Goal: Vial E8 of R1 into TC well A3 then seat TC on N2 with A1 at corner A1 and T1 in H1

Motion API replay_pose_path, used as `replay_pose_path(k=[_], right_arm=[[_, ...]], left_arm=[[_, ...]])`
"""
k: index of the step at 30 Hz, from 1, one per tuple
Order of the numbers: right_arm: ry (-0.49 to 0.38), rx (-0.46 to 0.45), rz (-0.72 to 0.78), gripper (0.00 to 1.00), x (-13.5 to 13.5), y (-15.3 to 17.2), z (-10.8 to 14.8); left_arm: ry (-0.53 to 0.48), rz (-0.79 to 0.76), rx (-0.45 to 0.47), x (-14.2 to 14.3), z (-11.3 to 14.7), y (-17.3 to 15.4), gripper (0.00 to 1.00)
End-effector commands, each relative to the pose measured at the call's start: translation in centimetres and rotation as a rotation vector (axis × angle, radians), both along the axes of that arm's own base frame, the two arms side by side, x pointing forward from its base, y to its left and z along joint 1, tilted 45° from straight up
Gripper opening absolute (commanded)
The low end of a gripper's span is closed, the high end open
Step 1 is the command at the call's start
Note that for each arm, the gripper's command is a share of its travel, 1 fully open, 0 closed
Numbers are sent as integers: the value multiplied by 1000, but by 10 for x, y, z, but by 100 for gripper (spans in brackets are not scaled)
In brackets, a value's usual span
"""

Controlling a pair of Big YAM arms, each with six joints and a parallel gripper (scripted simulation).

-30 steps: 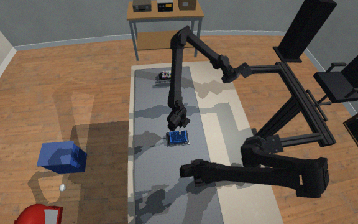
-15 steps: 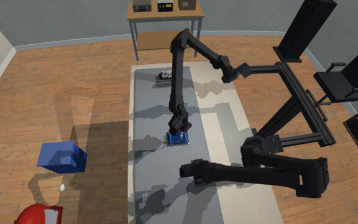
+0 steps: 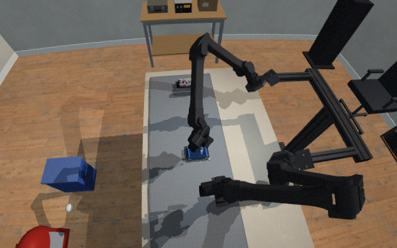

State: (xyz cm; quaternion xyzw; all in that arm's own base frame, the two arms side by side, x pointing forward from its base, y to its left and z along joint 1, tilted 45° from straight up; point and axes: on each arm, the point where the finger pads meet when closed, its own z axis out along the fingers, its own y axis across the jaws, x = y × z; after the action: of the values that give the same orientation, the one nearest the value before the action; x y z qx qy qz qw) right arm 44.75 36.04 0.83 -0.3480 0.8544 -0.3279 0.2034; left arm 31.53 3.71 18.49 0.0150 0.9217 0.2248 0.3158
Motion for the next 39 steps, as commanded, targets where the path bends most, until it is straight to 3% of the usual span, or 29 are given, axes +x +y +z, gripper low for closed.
replay_pose_path(k=[1, 39], right_arm=[[-9, 6, 26, 9, -12, 12, 14], [-5, -11, 24, 9, -6, 8, 11]], left_arm=[[-12, -9, 3, 3, 9, -1, 100], [-12, -9, 3, 3, 9, -1, 100]])
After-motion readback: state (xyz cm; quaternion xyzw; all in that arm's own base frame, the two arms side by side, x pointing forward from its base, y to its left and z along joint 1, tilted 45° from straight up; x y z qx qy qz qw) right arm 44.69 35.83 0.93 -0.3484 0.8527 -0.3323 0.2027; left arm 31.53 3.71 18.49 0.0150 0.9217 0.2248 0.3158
